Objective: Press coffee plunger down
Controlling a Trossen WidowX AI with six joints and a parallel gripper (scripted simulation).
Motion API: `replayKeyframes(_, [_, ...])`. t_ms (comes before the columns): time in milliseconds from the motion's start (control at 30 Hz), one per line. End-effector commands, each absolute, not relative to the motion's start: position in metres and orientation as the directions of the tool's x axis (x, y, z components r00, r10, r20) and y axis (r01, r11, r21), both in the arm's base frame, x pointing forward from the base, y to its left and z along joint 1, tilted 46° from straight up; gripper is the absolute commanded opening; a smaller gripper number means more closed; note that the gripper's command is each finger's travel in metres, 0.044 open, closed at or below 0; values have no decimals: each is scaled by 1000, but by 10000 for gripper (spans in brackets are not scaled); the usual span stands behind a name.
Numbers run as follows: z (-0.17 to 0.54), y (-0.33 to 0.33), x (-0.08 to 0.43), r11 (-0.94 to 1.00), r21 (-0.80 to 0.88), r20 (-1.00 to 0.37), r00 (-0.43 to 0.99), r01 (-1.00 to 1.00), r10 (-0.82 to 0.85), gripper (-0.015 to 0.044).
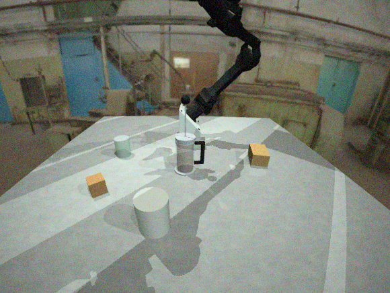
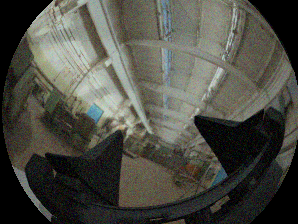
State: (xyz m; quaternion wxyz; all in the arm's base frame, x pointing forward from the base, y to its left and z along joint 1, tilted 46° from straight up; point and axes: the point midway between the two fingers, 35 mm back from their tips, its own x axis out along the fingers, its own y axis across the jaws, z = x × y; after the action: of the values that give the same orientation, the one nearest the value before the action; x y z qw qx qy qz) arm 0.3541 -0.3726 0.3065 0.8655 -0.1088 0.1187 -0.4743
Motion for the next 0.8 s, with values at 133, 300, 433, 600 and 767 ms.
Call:
replayKeyframes(133, [268,-369,345,639,-336,-255,587,692,-769,440])
replayKeyframes(300, [196,-343,313,844,-242,-532,662,479,-528,440])
replayKeyframes(433, [152,-303,280,942,-28,-670,694,333,-265,440])
replayKeyframes(600, [129,-239,237,921,338,-657,749,192,85,440])
replayKeyframes(767, [147,-184,205,731,677,-423,858,86,291,440])
